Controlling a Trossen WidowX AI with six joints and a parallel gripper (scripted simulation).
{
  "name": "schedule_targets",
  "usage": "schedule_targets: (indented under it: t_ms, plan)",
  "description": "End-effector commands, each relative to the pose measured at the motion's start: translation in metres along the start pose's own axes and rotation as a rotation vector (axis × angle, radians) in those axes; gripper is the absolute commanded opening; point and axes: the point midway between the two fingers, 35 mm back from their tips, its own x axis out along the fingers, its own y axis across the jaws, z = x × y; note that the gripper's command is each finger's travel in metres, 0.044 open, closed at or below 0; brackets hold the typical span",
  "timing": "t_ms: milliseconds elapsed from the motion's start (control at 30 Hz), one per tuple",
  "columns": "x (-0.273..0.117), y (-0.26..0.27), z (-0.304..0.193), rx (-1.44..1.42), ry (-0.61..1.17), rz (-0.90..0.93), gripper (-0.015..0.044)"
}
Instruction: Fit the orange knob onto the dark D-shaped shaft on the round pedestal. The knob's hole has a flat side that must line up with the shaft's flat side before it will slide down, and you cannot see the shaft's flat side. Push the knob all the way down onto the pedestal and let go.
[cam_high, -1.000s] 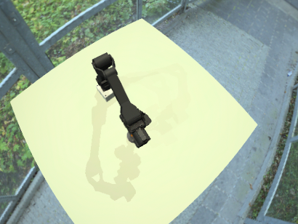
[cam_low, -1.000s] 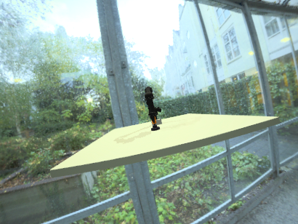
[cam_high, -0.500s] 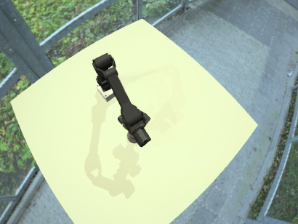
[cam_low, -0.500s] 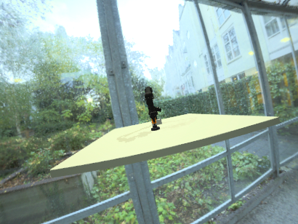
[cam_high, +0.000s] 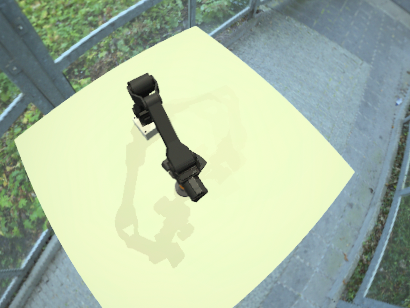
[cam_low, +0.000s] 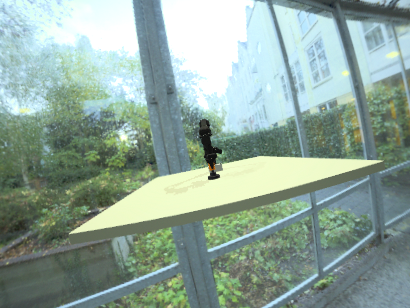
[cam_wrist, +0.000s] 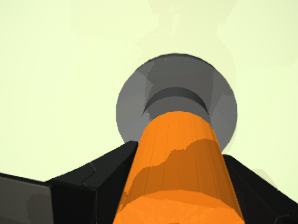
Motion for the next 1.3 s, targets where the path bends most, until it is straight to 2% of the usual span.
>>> schedule_targets:
  t_ms: [0,467,700,1267]
  plan:
    - [0.0006,0.0025,0.0003,-0.003,0.001,0.003,0.0000]
    - [-0.0046,0.0035,0.0005,-0.012,0.001,0.003,0.0000]
    - [-0.0019,0.0001,-0.0002,-0.213,0.001,0.003,0.0000]
    - [0.0006,-0.0008,-0.0004,-0.213,0.001,0.003,0.0000]
